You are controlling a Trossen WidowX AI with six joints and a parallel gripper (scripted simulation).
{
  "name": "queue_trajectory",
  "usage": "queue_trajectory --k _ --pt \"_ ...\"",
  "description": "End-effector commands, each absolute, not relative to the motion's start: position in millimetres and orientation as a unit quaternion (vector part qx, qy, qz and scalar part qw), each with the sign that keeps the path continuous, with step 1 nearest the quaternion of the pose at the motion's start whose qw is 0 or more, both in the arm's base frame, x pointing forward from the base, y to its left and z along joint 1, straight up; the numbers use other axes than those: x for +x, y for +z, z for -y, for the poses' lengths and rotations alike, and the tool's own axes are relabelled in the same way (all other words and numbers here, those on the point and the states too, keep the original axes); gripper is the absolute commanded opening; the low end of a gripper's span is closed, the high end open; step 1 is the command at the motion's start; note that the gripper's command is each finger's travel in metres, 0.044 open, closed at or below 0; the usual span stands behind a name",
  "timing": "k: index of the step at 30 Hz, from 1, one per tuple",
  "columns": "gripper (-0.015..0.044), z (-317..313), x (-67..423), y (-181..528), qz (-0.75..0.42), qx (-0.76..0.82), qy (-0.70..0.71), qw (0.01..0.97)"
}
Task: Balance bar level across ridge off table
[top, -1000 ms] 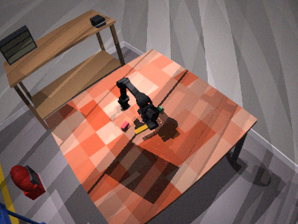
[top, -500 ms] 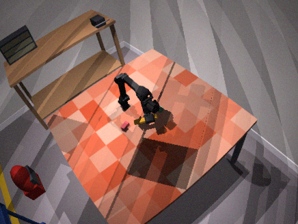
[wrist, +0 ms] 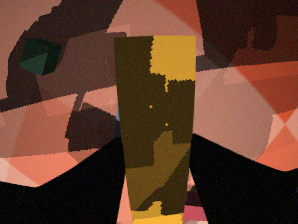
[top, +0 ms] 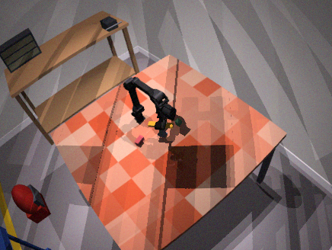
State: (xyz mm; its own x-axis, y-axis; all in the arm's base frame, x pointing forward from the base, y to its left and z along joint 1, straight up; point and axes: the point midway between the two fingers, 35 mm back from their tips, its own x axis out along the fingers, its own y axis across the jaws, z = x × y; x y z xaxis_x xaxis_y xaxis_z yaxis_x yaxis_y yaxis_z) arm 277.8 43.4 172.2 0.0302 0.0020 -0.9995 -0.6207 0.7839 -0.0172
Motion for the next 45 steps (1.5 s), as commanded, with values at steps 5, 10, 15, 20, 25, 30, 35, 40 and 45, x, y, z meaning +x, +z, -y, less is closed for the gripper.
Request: queue_trajectory --k 5,10,15,20,25,30,35,40,45 --pt "0.0000 -50.4 255.4 167.2 -0.679 -0.161 0.160 0.698" --pt "0.0000 -50.3 255.3 162.1 -0.679 -0.160 0.159 0.698" --pt "0.0000 -50.1 255.3 154.0 -0.680 -0.158 0.158 0.699" --pt "0.0000 -49.0 256.2 146.1 -0.680 -0.157 0.156 0.699" --pt "0.0000 -47.9 256.9 138.1 -0.680 -0.155 0.154 0.699" --pt "0.0000 -46.6 257.4 130.2 -0.681 -0.154 0.153 0.700" --pt "0.0000 -45.2 257.7 123.4 -0.681 -0.152 0.151 0.700" --pt "0.0000 -45.1 257.9 123.3 -0.681 -0.152 0.151 0.700" --pt "0.0000 -44.9 257.8 123.9 -0.681 -0.152 0.151 0.700"
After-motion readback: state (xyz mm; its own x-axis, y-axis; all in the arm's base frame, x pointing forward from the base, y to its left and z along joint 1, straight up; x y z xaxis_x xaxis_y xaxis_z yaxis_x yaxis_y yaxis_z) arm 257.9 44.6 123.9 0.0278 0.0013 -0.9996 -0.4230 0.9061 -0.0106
